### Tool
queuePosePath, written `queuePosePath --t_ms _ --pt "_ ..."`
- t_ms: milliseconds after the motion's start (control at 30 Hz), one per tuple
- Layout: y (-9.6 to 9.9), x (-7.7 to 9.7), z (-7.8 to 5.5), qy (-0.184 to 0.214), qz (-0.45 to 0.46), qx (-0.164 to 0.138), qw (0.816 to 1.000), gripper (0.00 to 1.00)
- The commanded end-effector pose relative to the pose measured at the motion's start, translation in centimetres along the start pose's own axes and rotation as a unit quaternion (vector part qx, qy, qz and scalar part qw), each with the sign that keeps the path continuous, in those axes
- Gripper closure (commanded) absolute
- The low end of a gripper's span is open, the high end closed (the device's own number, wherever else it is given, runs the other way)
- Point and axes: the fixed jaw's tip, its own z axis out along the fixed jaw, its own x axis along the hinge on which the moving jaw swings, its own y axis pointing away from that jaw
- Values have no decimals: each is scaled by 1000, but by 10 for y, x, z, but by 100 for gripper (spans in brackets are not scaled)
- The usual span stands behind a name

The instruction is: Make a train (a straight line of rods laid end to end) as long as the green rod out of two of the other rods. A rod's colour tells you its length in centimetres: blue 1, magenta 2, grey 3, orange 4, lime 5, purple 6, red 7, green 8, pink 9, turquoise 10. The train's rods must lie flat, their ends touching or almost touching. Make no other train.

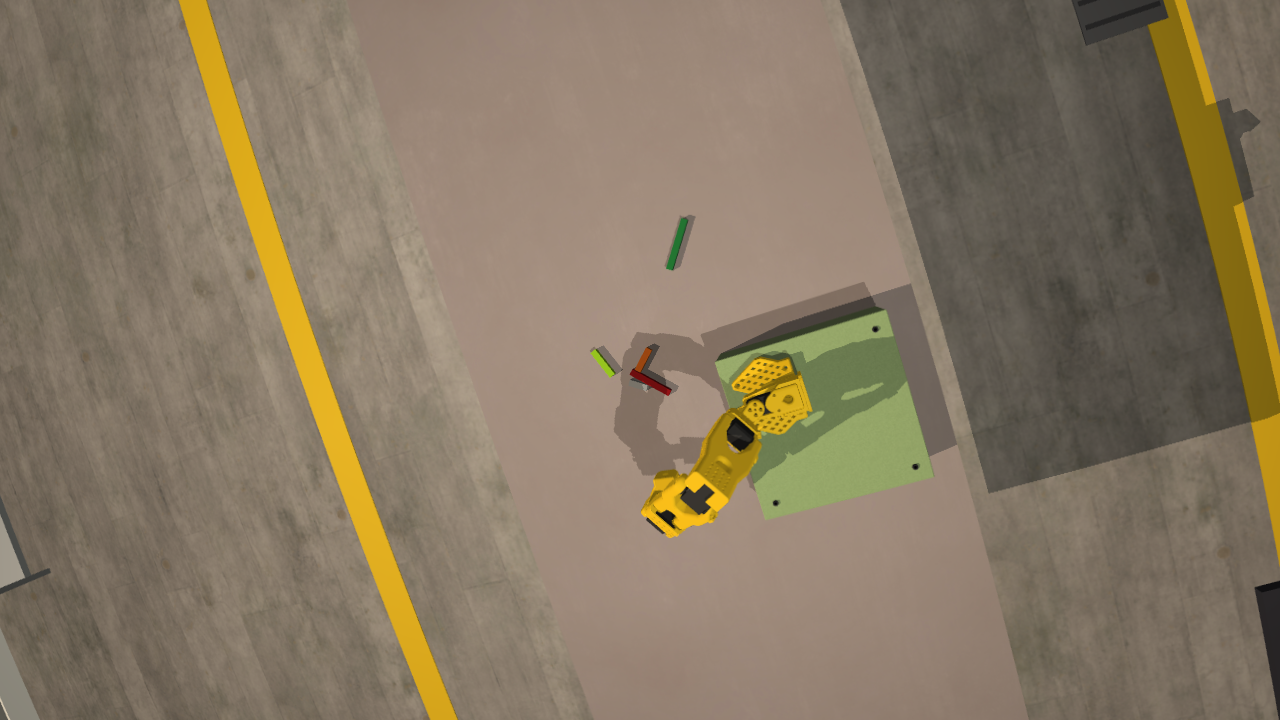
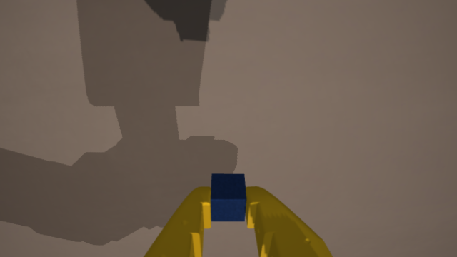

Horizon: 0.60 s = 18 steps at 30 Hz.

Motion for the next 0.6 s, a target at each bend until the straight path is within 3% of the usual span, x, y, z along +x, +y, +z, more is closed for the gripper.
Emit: queuePosePath --t_ms 0,267,567 --pt "-1 0 -2 -1 21 0 1000 100" --pt "-2 10 -1 -1 107 -1 994 100" --pt "-3 29 1 -1 278 -2 961 100"
